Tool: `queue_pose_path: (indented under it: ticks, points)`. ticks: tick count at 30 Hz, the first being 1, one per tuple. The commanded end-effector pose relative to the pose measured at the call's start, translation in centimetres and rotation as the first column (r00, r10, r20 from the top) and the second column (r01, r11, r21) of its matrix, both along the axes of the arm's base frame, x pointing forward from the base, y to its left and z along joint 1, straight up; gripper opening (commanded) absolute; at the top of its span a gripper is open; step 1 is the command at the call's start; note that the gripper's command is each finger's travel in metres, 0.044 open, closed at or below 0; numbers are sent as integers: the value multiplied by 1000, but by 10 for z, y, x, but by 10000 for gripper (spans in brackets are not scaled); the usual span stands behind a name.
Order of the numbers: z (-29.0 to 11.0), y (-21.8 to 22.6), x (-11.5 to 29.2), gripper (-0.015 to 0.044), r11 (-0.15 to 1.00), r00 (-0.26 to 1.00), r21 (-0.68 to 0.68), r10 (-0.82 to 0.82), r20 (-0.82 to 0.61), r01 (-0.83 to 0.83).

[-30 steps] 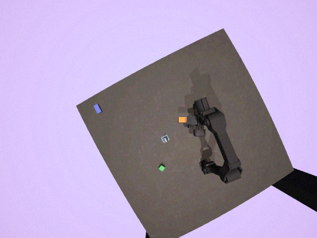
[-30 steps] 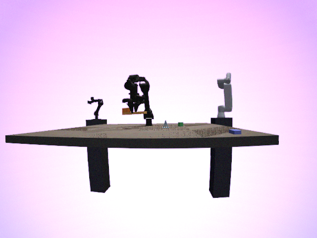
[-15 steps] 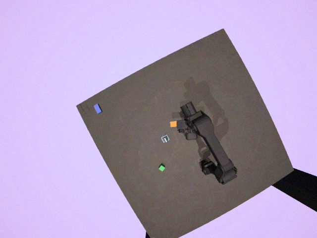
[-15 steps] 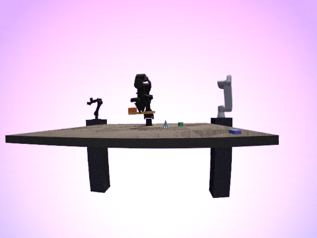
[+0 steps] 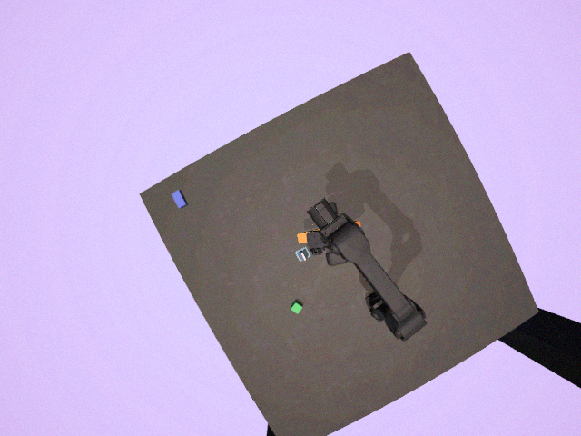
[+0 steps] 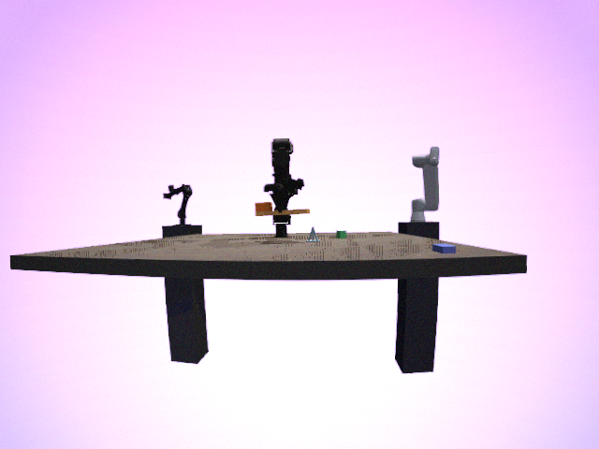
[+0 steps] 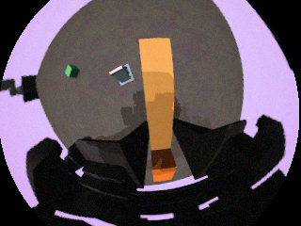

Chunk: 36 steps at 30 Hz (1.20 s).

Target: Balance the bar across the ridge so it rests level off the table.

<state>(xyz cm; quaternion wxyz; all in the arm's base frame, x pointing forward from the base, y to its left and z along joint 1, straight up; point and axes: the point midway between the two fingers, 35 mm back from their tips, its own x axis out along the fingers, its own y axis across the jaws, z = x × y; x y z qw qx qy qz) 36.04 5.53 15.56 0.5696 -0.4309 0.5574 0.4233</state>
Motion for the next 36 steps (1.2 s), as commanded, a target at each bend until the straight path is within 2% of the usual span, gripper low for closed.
queue_pose_path:
  ticks: [1,36]
  points:
    - [4,14,0,0,1000,1000,3,18,10,-18]
    - [5,139,-44,0,969,969,7,245,10,-245]
